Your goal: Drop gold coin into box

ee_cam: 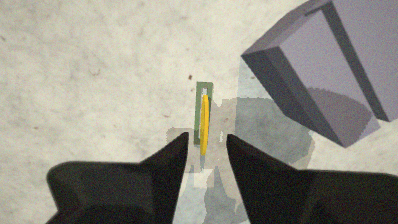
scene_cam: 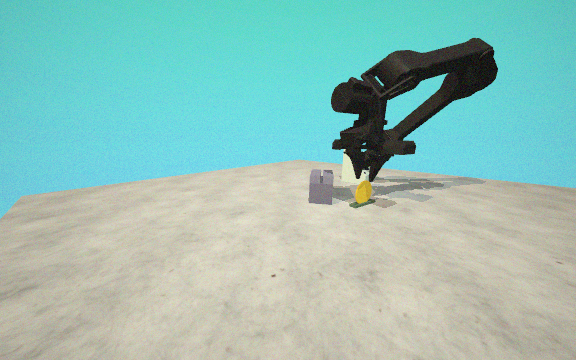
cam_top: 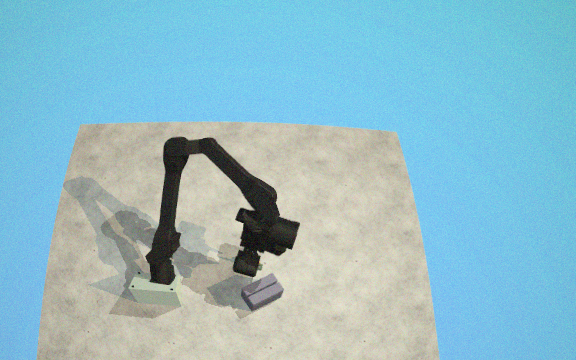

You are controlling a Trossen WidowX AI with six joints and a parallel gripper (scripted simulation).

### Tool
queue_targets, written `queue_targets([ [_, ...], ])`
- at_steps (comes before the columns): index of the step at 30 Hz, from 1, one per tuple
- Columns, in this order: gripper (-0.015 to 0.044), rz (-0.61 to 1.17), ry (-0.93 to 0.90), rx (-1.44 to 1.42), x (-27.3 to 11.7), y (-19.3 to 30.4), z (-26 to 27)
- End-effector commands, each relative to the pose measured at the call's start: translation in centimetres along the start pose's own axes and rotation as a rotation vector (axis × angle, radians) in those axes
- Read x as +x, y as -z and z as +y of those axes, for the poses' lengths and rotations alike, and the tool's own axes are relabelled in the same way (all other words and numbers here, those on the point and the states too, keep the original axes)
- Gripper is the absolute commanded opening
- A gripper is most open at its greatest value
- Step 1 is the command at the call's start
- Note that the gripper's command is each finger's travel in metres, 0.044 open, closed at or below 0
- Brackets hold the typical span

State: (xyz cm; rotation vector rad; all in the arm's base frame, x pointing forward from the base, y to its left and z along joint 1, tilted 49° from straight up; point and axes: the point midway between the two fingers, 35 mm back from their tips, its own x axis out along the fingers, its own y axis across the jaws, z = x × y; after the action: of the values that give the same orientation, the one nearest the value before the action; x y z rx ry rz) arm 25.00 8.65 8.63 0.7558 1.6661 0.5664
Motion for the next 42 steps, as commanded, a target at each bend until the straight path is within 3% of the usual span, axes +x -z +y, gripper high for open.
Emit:
queue_targets([
  [1, 0.0161, -0.002, -0.004, 0.002, 0.6, -0.1, 0.0],
  [34, 0.0161, 0.000, -0.010, 0.001, 5.5, 0.2, 0.2],
  [40, 0.0003, 0.000, -0.010, 0.001, 5.5, 0.2, 0.2],
  [42, 0.0000, 0.000, -0.010, 0.001, 5.5, 0.2, 0.2],
])
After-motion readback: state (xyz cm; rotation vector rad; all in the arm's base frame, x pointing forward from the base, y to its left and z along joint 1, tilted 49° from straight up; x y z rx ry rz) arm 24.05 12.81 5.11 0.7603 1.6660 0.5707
